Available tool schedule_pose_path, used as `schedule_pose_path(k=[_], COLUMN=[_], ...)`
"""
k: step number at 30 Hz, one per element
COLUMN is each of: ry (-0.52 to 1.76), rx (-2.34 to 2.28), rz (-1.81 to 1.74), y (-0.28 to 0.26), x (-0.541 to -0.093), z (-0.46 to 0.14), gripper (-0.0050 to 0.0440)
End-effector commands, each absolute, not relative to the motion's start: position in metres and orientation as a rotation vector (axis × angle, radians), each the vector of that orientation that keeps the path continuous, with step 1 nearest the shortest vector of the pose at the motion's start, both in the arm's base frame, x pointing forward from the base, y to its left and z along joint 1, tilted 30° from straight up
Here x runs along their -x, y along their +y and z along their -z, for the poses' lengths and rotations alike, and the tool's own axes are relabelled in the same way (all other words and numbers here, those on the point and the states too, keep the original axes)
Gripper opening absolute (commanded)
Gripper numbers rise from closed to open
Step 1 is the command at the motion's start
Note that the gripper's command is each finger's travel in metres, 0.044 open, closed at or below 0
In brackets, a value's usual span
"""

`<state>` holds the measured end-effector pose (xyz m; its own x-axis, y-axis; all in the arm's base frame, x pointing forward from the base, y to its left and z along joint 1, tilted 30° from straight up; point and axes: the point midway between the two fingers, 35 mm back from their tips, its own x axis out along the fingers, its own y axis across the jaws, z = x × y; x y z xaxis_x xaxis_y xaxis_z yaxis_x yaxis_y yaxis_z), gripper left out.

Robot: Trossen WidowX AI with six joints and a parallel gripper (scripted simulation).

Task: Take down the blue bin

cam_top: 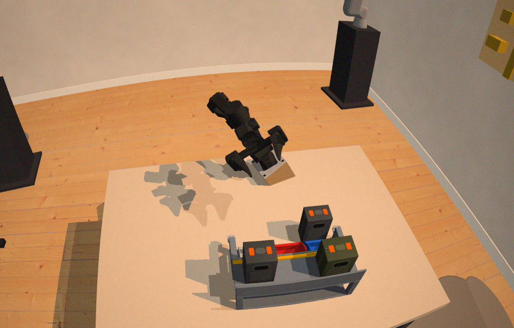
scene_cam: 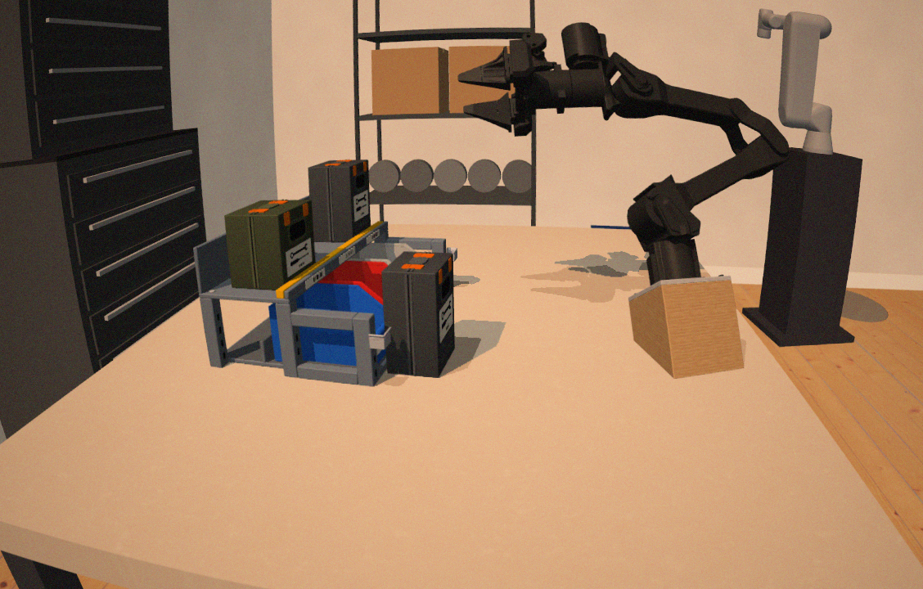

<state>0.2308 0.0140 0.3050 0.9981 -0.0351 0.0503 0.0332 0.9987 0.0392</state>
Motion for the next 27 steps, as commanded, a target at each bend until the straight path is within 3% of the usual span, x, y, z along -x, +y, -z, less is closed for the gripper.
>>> schedule_pose_path(k=[1, 27], ry=[0.015, 0.13], rx=[-0.12, -0.282], rz=[0.168, 0.386], y=[0.03, 0.06], x=[-0.246, -0.272], z=[-0.28, -0.235], gripper=[0.044, 0.044])
